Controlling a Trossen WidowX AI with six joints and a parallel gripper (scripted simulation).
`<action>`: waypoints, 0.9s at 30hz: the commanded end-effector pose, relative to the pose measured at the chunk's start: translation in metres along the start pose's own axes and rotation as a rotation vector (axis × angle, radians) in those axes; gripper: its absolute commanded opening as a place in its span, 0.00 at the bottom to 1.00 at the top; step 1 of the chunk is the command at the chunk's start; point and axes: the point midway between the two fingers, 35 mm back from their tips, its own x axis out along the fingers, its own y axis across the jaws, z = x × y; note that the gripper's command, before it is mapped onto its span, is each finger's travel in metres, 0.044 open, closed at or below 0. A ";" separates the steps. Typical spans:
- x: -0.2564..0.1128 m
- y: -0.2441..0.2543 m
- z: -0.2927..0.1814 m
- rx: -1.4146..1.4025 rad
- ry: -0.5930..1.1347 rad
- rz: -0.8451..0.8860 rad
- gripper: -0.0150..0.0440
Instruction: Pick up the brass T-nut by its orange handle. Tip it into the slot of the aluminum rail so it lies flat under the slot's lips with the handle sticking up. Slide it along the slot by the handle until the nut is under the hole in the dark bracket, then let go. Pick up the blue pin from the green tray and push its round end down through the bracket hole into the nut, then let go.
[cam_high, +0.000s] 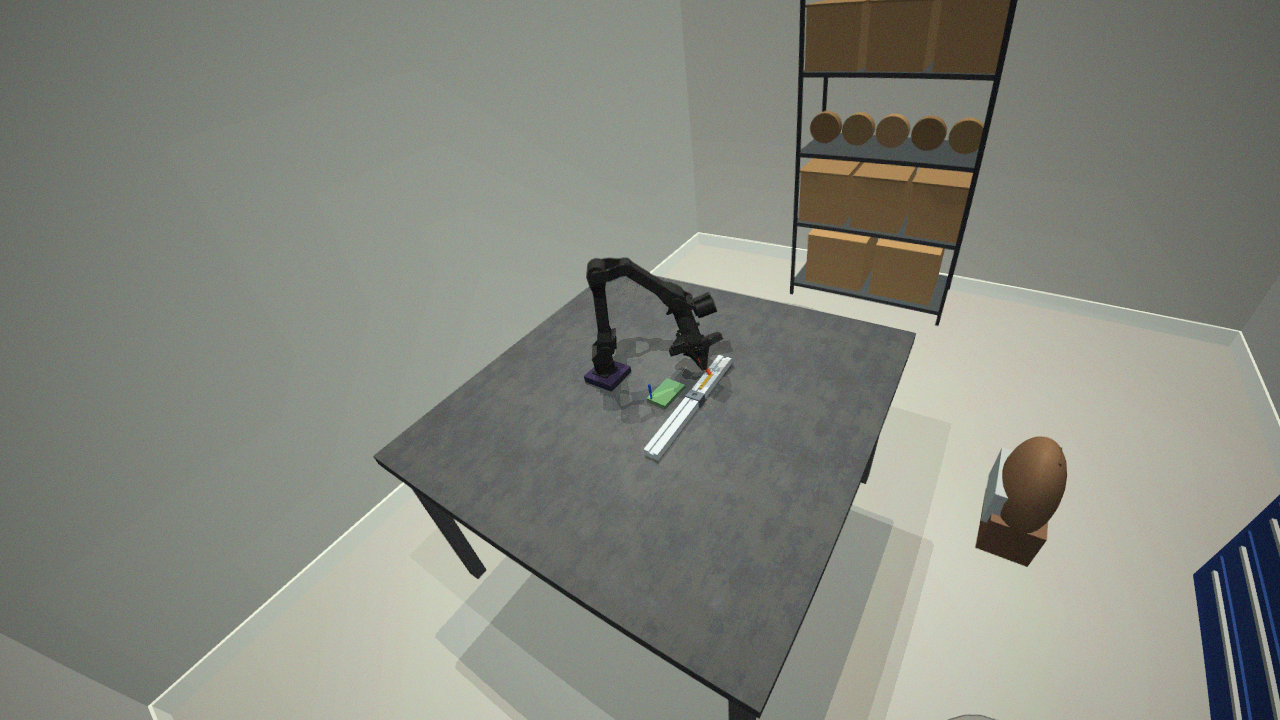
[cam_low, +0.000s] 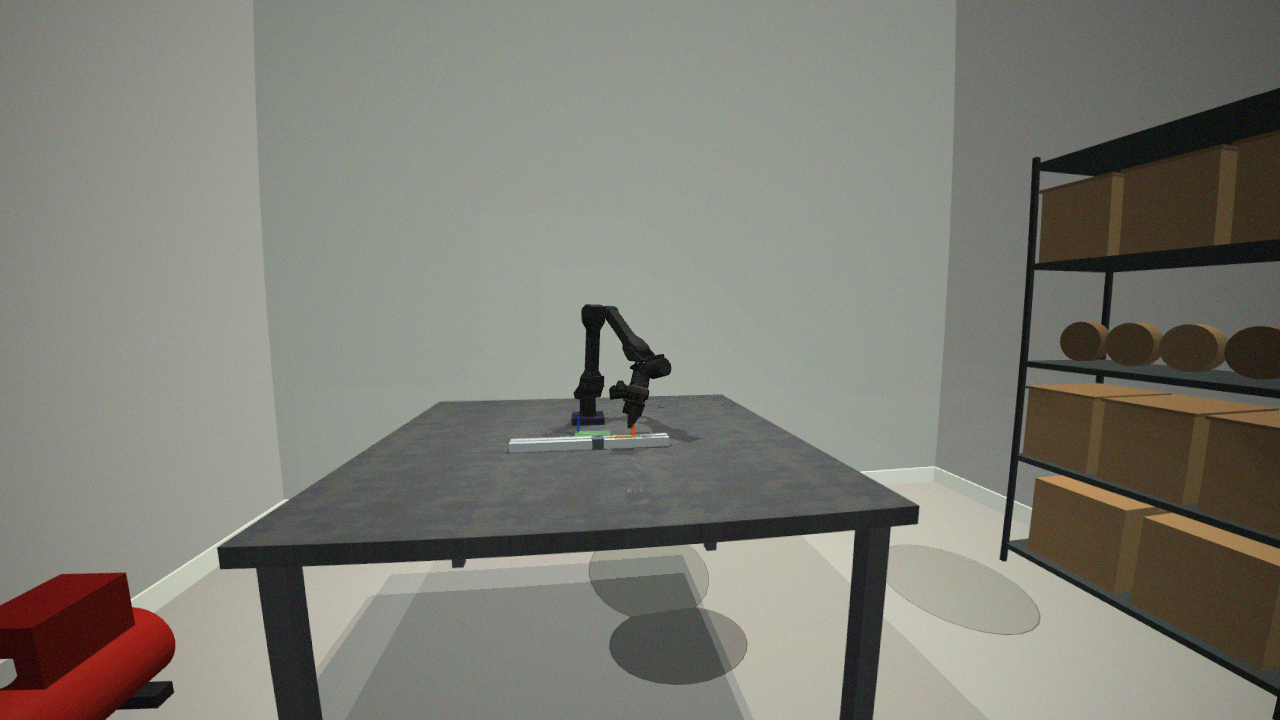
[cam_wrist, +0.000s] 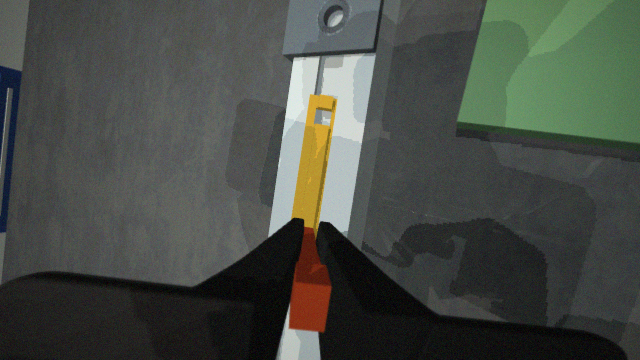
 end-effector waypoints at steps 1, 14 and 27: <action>-0.001 0.002 -0.001 -0.007 0.003 -0.007 0.00; 0.000 0.003 -0.001 -0.016 0.002 -0.037 0.00; 0.000 0.005 -0.001 -0.025 0.001 -0.067 0.00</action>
